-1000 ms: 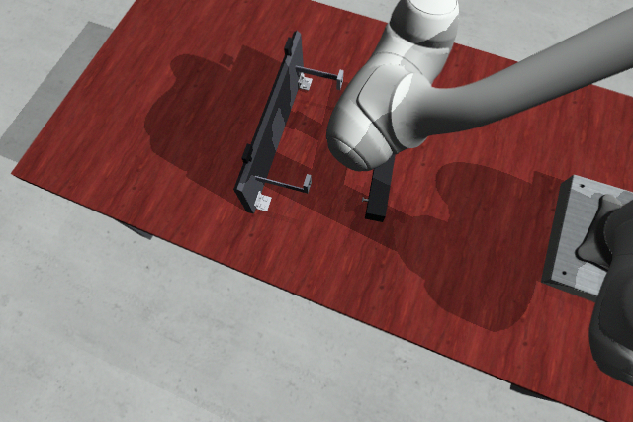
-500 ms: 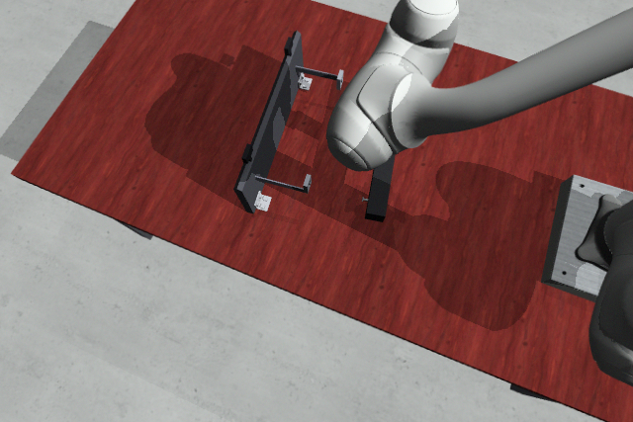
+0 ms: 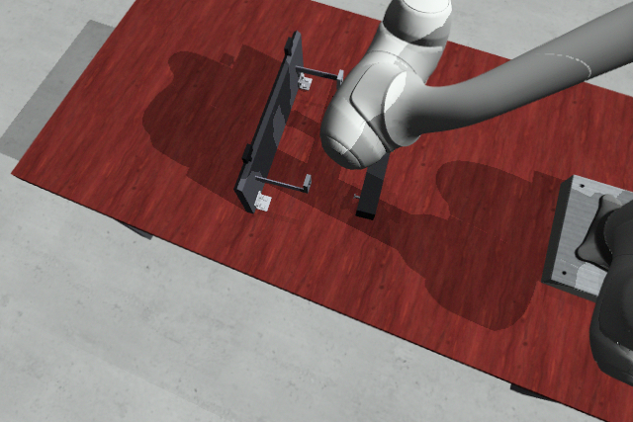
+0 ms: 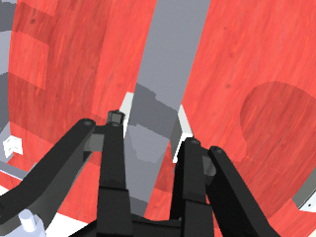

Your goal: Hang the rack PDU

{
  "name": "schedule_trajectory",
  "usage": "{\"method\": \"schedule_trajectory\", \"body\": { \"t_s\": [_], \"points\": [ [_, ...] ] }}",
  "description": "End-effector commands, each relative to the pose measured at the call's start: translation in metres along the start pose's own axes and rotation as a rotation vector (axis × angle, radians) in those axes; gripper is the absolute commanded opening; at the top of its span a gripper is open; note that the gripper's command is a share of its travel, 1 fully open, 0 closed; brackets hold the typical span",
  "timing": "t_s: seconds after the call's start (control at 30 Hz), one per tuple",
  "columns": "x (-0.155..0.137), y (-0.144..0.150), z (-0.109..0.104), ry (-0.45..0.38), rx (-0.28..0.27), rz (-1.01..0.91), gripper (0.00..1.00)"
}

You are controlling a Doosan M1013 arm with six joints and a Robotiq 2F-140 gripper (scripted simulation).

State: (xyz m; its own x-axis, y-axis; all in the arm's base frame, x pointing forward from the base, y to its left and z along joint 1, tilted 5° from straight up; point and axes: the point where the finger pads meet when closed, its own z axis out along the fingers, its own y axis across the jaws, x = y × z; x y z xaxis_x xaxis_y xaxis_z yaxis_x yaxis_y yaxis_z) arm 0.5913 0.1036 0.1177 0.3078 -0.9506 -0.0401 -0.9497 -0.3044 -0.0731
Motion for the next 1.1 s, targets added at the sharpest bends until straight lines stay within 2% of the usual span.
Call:
{"method": "schedule_trajectory", "body": {
  "t_s": [0.0,0.57,1.07],
  "points": [
    [0.001,-0.018,0.0,0.0,0.0,0.004,0.0],
    [0.003,-0.091,0.0,0.0,0.0,0.004,0.0],
    [0.003,-0.098,0.0,0.0,0.0,0.004,0.0]
  ]
}}
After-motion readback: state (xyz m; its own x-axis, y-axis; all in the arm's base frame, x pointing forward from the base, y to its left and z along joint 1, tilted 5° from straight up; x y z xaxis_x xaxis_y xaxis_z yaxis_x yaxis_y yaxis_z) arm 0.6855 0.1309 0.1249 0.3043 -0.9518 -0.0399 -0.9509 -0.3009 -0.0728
